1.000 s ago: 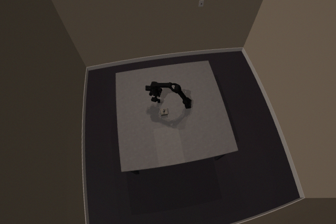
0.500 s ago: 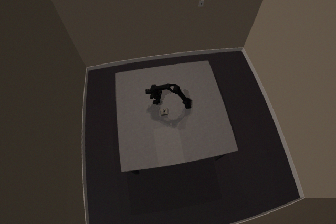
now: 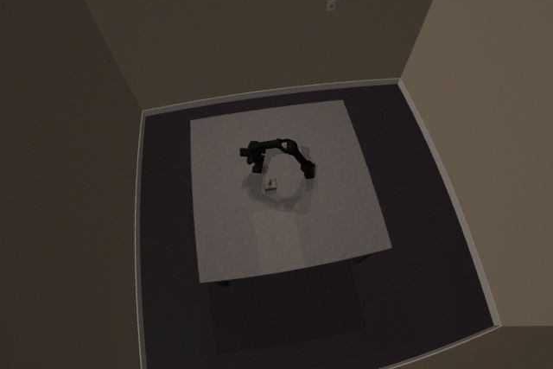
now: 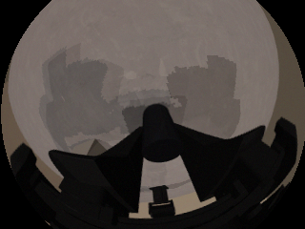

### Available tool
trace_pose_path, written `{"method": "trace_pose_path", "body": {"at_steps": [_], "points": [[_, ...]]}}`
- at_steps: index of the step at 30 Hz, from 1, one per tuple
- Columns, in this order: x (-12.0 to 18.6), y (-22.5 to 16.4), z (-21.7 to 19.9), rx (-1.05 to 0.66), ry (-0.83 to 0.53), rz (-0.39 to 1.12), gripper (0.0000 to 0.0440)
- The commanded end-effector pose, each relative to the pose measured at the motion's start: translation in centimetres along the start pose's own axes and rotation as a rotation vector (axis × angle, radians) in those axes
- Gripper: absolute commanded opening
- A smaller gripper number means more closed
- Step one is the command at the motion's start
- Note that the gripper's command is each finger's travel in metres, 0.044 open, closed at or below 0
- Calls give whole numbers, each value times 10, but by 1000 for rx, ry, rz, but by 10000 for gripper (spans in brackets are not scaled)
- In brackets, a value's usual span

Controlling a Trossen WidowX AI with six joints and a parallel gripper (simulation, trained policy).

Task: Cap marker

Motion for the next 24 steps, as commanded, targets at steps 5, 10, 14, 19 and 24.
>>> {"method": "trace_pose_path", "body": {"at_steps": [5, 10, 14, 19, 24], "points": [[34, -9, 11, 58, -5, -88, 41], [49, -17, 23, 86, 1, -111, 37], [57, -25, 34, 104, 8, -115, 32], [63, -36, 48, 124, 16, -111, 23], [69, -48, 60, 144, 20, -102, 13]]}}
Point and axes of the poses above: the point midway between the two fingers, 35 mm back from their tips, its own x axis back along the fingers, its own z axis across the jaws, y = z × x, the point moved 10 cm from there along x, back along the fingers, and after that the axes turned 11 degrees about -x, right-handed, at the moved point
